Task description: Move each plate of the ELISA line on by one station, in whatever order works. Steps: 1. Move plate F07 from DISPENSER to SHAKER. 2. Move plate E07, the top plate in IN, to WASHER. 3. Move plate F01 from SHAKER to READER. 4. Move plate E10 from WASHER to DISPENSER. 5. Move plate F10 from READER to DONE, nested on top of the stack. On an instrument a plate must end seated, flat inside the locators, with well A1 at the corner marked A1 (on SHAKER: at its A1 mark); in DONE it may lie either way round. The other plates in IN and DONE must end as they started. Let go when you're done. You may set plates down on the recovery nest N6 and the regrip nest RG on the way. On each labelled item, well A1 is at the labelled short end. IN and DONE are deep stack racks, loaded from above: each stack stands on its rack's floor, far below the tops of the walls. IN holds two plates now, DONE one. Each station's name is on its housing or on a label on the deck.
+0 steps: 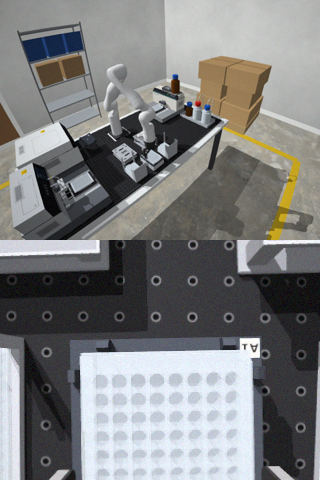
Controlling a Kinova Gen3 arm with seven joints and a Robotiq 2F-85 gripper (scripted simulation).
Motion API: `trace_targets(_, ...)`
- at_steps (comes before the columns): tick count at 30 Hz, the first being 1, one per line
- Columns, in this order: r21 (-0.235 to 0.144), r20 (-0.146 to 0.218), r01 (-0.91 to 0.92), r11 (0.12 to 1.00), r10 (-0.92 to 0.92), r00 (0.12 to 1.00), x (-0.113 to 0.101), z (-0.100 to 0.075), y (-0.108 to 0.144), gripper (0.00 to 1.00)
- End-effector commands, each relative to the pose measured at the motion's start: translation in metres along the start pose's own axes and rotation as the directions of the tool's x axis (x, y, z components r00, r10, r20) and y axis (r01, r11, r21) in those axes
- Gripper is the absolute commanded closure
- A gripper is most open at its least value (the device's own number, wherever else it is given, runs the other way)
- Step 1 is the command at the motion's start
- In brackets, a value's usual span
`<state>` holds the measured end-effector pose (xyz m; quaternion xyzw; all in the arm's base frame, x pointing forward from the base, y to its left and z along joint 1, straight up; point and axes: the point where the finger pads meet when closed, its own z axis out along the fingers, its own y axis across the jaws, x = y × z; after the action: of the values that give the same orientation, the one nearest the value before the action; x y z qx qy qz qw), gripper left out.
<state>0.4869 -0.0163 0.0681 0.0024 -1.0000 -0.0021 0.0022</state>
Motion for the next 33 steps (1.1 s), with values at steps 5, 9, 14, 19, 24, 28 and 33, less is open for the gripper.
trace_targets(5, 0.0, 0.002, 0.0, 1.0, 0.0, 1.0, -0.0007, 0.0011, 0.0, 0.0)
trace_targets(9, 0.0, 0.002, 0.0, 1.0, 0.0, 1.0, -0.0007, 0.0021, 0.0, 0.0)
trace_targets(14, 0.0, 0.002, 0.0, 1.0, 0.0, 1.0, -0.0007, 0.0037, 0.0, 0.0)
trace_targets(19, 0.0, 0.002, 0.0, 1.0, 0.0, 1.0, -0.0007, 0.0054, 0.0, 0.0)
trace_targets(24, 0.0, 0.002, 0.0, 1.0, 0.0, 1.0, -0.0007, 0.0064, 0.0, 0.0)
trace_targets(28, 0.0, 0.002, 0.0, 1.0, 0.0, 1.0, -0.0007, 0.0077, 0.0, 0.0)
trace_targets(33, 0.0, 0.002, 0.0, 1.0, 0.0, 1.0, -0.0007, 0.0094, 0.0, 0.0)
